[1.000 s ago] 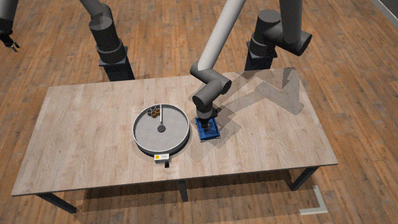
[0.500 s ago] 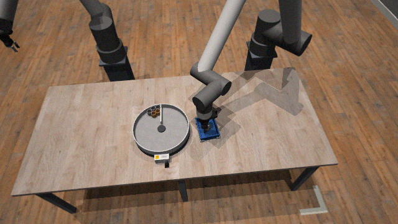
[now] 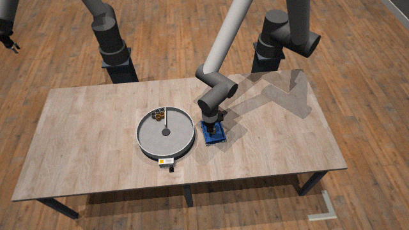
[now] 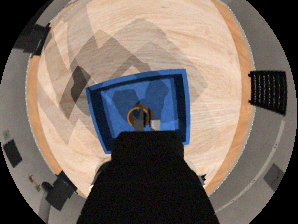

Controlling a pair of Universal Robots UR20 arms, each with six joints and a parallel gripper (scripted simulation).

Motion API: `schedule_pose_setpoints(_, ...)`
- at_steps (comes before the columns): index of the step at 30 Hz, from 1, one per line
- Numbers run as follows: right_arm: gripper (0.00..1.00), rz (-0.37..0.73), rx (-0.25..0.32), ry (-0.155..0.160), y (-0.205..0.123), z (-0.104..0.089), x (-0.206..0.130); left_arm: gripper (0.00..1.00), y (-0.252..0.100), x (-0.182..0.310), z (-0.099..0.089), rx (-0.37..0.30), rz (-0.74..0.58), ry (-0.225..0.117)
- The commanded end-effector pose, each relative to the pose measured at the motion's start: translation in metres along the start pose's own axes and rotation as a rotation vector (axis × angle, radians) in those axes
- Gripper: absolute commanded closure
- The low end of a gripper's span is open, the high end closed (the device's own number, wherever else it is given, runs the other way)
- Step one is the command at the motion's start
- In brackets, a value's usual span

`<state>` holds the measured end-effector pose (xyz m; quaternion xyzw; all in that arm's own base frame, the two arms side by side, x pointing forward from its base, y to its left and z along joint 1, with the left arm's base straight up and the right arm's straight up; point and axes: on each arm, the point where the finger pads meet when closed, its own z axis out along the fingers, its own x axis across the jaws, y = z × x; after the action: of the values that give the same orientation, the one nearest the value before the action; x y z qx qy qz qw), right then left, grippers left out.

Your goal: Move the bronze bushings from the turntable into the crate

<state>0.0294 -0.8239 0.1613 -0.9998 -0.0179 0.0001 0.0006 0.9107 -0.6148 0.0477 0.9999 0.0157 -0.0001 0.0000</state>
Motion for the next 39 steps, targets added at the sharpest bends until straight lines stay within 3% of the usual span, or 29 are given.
schedule_pose_setpoints(1, 0.00, 0.000, -0.001, 0.000, 0.0005, -0.0006, 0.0001, 1.00, 0.0003, 0.0004, -0.0009, -0.001, 0.000, 0.001)
schedule_pose_setpoints(39, 0.00, 0.000, -0.001, 0.000, 0.0005, -0.0006, 0.0001, 1.00, 0.0003, 0.0004, 0.0035, -0.001, 0.000, 0.001)
